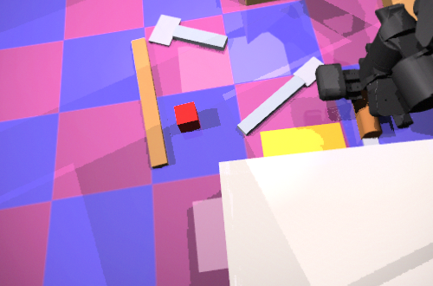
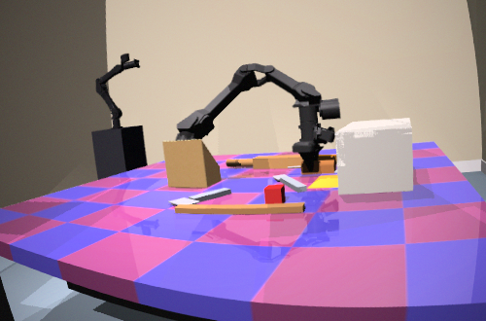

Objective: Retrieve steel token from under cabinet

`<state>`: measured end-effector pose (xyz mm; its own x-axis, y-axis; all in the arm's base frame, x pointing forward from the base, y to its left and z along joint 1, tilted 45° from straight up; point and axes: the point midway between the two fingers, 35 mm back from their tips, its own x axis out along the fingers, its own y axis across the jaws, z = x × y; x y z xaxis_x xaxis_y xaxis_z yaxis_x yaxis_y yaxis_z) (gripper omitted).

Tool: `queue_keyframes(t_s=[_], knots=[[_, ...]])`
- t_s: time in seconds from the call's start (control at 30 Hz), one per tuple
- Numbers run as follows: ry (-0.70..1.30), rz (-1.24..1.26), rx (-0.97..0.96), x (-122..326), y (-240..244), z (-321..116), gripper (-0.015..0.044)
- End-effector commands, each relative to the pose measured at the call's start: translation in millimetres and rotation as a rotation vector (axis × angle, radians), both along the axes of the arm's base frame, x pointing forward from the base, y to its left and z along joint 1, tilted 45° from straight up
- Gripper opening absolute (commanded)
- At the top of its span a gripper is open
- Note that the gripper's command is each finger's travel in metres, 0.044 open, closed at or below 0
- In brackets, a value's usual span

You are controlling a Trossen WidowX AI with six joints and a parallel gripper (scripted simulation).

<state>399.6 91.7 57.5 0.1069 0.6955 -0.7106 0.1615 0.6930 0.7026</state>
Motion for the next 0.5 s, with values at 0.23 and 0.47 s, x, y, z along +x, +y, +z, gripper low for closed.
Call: queue_keyframes(t_s=[0.23, 0.47], knots=[[0.0, 0.0, 0.003, -0.3, -10.3, -11.8, 0.0], [0.0, 0.0, 0.002, -1.5, -15.4, -17.2, 0.0]])
